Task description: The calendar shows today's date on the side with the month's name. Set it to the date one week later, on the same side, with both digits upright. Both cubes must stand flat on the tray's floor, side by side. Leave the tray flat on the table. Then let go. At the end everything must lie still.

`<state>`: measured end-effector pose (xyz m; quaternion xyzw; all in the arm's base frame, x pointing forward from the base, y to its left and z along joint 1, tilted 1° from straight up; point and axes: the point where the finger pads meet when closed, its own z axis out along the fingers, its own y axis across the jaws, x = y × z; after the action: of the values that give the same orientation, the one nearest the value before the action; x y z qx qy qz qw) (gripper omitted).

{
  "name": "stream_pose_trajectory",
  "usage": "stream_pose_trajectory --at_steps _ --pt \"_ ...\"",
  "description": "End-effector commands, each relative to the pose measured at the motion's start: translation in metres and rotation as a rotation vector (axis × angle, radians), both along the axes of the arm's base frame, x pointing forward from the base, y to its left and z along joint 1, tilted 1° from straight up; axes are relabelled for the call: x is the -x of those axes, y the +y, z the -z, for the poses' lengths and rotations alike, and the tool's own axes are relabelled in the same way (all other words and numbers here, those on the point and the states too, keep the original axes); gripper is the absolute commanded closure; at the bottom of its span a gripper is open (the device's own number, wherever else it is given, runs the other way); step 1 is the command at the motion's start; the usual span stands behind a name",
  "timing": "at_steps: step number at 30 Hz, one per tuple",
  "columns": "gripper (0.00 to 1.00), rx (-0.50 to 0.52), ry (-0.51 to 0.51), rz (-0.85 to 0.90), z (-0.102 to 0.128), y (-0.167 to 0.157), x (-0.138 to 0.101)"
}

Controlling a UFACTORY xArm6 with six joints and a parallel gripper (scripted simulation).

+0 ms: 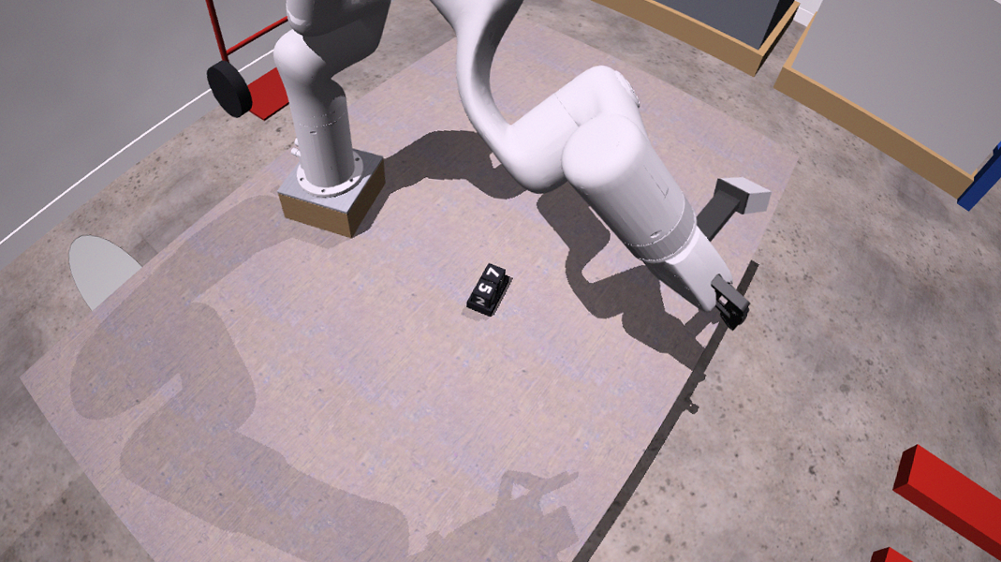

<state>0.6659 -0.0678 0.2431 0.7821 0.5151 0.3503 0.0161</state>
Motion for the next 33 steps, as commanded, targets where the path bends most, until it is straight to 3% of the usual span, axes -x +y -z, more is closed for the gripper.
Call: stream_pose_trajectory --at_steps 1,19,21,23,24,25,27,28,29,30,33 --pt "0.00 0.001 -0.005 0.000 -0.003 0.000 -0.001" --pt "0.00 0.006 0.000 -0.003 -0.001 0.000 0.001" --pt "0.00 0.032 0.029 -0.023 0.009 0.004 0.014" --pt "0.00 0.088 0.089 -0.067 0.029 0.012 0.042" --pt "0.00 0.088 0.089 -0.067 0.029 0.012 0.042" --pt "0.00 0.126 0.130 -0.098 0.043 0.017 0.063" --pt "0.00 0.126 0.130 -0.098 0.043 0.017 0.063" --pt "0.00 0.170 0.174 -0.136 0.058 0.022 0.086" --pt "0.00 0.170 0.174 -0.136 0.058 0.022 0.086" --pt "0.00 0.214 0.218 -0.175 0.072 0.027 0.111" --pt "0.00 0.217 0.222 -0.179 0.073 0.027 0.113"
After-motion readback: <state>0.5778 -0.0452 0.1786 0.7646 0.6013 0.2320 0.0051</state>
